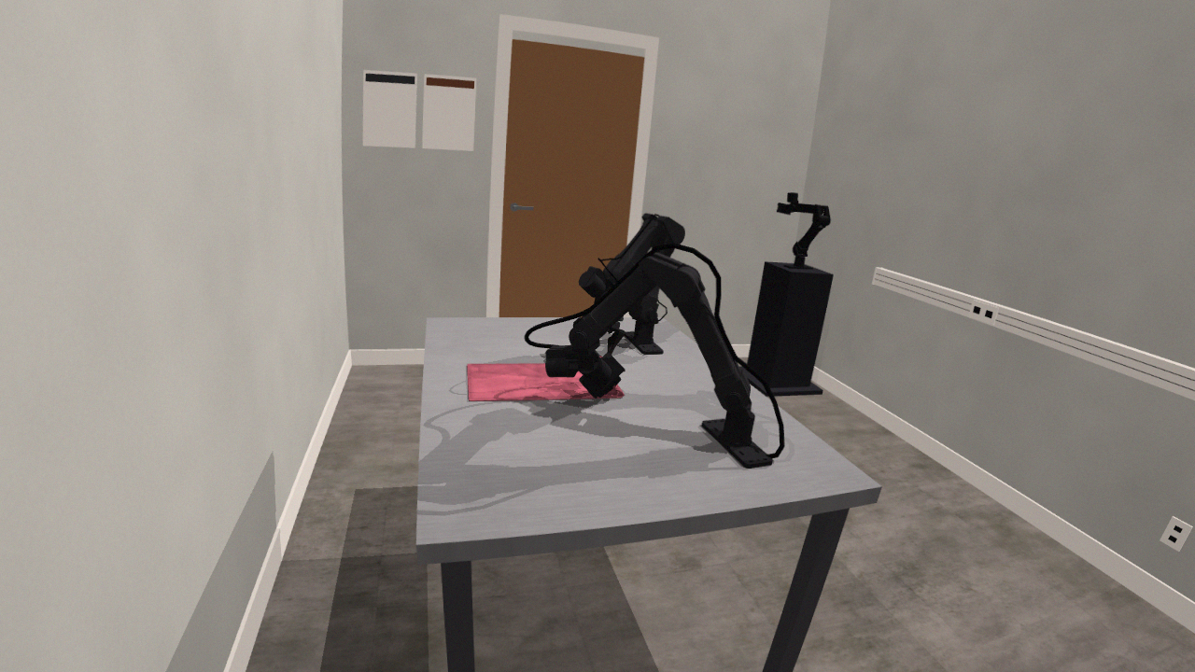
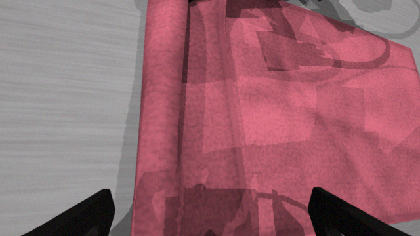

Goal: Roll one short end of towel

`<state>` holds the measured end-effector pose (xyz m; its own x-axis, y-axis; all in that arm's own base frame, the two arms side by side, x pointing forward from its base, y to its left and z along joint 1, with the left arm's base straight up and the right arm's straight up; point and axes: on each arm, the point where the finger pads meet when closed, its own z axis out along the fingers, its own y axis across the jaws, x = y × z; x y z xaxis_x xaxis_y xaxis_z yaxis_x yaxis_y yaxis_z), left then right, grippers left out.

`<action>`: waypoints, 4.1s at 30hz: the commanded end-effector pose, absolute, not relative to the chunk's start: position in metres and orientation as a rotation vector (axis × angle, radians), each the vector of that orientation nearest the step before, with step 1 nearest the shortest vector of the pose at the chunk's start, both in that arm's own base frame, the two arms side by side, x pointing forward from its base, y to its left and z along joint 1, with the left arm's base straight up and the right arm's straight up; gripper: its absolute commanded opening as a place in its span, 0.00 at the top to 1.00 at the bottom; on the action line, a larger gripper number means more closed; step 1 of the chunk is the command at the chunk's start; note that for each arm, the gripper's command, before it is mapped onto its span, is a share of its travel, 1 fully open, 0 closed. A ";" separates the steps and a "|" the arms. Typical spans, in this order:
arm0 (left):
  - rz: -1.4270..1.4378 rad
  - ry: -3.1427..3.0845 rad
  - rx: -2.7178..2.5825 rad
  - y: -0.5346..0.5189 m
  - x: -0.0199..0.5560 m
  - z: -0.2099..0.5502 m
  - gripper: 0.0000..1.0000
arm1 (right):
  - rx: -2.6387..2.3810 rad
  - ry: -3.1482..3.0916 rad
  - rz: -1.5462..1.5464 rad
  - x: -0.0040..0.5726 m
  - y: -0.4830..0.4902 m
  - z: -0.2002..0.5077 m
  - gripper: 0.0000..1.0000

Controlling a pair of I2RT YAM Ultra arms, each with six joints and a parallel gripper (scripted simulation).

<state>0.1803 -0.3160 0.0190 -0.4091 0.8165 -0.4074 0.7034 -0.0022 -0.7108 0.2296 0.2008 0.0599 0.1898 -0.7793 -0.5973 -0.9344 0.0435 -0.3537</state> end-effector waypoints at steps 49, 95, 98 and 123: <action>1.353 -2.123 -1.648 -0.316 0.183 0.020 0.49 | -1.797 1.587 0.316 0.228 0.198 0.019 0.92; 1.085 -2.368 -2.161 -0.296 0.207 0.068 0.09 | -1.808 2.090 1.062 0.228 0.198 0.027 0.92; 0.971 -2.431 -2.326 -0.302 0.202 0.069 0.08 | -1.795 2.142 1.157 0.228 0.198 0.028 0.92; 0.517 -2.507 -2.893 -0.318 0.190 0.071 0.02 | -1.722 2.308 1.490 0.228 0.198 0.028 0.92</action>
